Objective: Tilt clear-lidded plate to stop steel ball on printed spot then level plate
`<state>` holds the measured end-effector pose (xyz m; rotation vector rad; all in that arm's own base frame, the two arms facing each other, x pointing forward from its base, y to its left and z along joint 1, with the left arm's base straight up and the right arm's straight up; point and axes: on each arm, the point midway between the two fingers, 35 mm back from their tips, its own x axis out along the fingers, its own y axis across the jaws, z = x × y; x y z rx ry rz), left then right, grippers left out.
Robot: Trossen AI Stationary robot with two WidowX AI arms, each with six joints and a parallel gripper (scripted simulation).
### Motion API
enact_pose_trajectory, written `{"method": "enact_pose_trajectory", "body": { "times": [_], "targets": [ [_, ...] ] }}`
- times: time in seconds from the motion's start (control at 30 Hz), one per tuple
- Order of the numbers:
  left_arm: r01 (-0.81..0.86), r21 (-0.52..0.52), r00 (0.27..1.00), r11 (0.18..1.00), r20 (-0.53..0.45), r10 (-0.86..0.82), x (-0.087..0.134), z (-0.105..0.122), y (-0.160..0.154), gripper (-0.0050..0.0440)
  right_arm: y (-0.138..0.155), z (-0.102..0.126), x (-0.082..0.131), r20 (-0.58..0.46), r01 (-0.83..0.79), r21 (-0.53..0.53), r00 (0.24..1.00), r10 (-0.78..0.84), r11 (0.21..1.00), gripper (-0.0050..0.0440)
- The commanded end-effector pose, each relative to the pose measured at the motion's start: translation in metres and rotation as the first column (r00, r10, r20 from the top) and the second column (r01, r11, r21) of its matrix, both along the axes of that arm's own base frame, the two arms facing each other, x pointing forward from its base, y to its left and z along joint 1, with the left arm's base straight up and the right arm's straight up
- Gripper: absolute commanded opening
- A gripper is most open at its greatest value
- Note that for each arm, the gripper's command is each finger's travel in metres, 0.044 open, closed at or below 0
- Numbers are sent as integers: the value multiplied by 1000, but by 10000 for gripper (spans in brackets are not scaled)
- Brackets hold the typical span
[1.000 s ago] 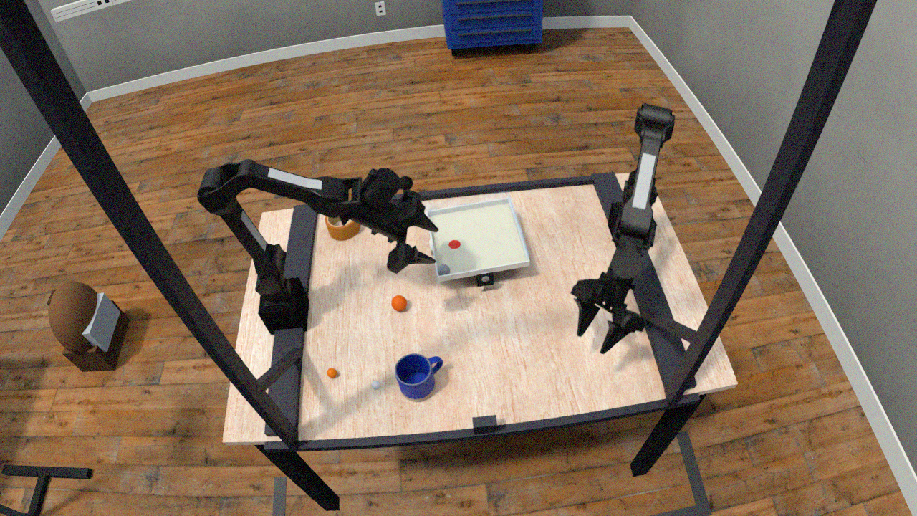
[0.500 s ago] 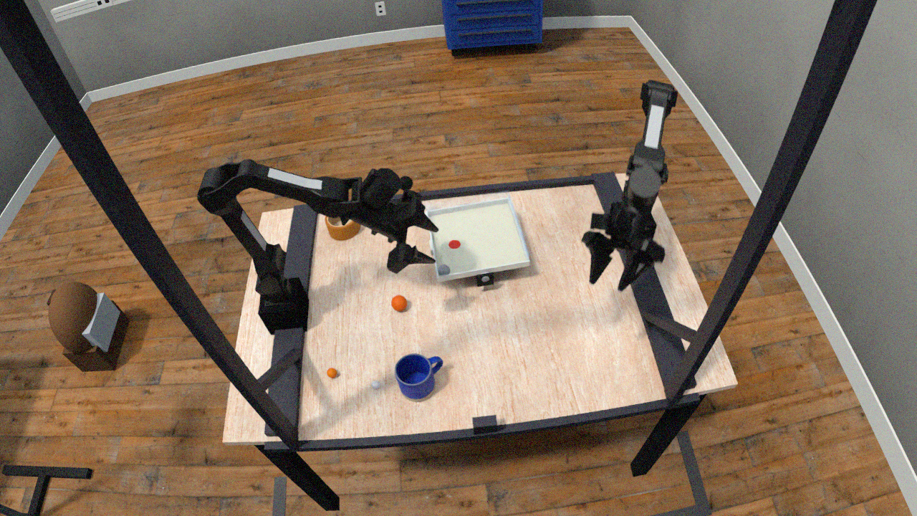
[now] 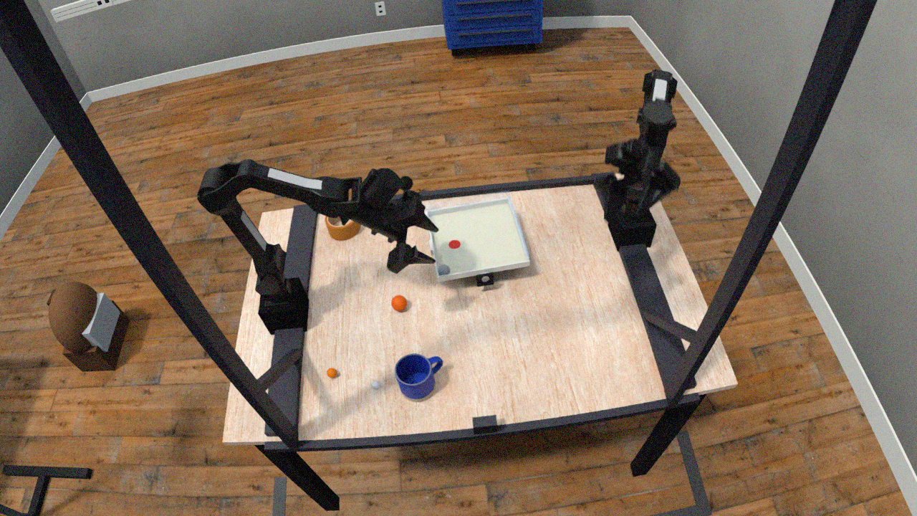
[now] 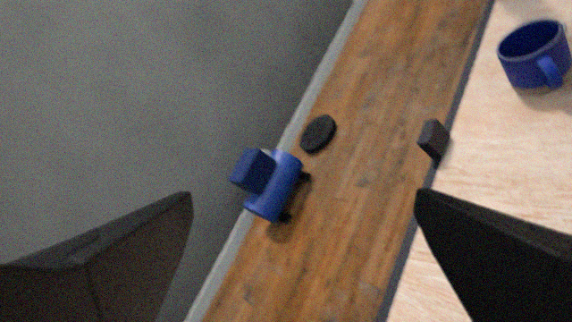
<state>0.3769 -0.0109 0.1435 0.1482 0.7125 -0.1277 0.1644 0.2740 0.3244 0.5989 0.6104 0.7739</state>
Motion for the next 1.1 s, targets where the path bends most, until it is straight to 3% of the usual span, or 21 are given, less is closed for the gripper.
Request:
{"method": "enact_pose_trajectory", "body": {
  "times": [0.0, 0.47, 1.07],
  "targets": [
    [2, 0, 1000, 1000, 31, -2, 3, 11, 0, 400, -22, 18, -11, 27, 0, 49, 1000, -1, 999, 400],
    [2, 0, 1000, 1000, 31, -2, 3, 11, 0, 400, -116, 57, -58, 128, -16, 250, 992, -17, 968, 400],
    [2, 0, 1000, 1000, 31, -2, 3, 11, 0, 400, -144, 57, -25, 248, 128, 161, 955, -165, 979, 400]
  ]
}}
